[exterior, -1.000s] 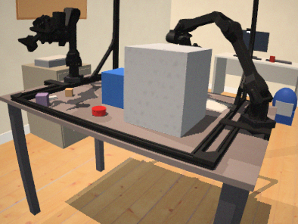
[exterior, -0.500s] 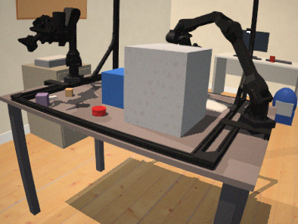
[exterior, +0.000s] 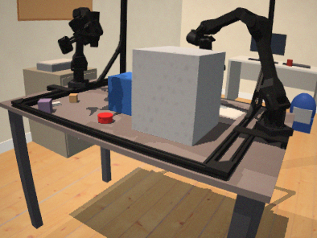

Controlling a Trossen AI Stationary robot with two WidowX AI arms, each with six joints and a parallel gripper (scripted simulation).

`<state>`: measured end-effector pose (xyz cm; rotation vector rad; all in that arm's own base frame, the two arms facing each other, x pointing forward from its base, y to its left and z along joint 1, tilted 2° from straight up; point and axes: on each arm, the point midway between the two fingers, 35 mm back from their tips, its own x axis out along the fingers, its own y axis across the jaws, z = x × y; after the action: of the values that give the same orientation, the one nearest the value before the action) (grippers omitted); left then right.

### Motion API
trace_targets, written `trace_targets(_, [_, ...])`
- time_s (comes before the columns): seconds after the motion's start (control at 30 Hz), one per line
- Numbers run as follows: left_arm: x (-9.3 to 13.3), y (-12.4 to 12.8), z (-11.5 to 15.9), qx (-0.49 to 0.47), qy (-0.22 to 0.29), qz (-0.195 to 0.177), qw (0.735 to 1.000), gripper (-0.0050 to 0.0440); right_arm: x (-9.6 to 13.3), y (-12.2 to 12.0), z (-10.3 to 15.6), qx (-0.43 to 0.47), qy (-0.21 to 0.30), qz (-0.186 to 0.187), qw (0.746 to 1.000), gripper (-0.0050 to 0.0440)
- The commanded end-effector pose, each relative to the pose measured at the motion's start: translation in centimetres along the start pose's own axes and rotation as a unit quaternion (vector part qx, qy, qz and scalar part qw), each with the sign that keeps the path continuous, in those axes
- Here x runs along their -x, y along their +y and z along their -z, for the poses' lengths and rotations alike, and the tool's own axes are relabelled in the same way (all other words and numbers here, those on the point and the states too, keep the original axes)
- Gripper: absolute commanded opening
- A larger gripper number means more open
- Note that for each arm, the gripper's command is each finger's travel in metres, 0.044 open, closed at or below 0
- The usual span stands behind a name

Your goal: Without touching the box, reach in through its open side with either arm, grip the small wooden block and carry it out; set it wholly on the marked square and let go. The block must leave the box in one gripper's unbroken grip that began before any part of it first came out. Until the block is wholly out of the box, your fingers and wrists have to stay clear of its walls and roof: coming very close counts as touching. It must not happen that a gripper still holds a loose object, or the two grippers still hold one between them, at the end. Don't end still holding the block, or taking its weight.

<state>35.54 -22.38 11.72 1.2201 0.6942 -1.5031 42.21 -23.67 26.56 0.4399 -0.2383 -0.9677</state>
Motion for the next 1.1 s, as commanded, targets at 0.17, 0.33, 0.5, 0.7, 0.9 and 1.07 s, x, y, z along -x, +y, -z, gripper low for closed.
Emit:
trace_targets(0.17, [0.4, -1.9, 1.0, 0.18, 0.051, -0.085, 0.979, 0.04, 4.3, 6.5, 4.1, 0.04, 0.043, -0.033, 0.998, 0.04])
trace_targets(0.33, [0.5, -3.5, 2.0, 0.294, 0.065, -0.147, 0.942, 0.04, 8.7, 10.6, 6.9, 0.076, 0.069, -0.063, 0.993, 0.04])
trace_targets(0.5, [0.7, -5.0, 3.0, 0.406, 0.06, -0.21, 0.888, 0.04, 13.3, 13.8, 9.1, 0.111, 0.088, -0.093, 0.986, 0.04])
trace_targets(0.7, [0.8, -6.4, 3.9, 0.503, 0.038, -0.26, 0.824, 0.04, 17.4, 16.1, 10.6, 0.14, 0.101, -0.118, 0.978, 0.04])
trace_targets(0.9, [1.1, -9.0, 5.7, 0.621, -0.017, -0.34, 0.706, 0.04, 25.2, 19.1, 12.6, 0.191, 0.114, -0.166, 0.961, 0.04])
trace_targets(1.07, [1.2, -10.8, 7.0, 0.699, -0.076, -0.381, 0.601, 0.04, 30.6, 20.3, 13.4, 0.224, 0.117, -0.199, 0.947, 0.04])
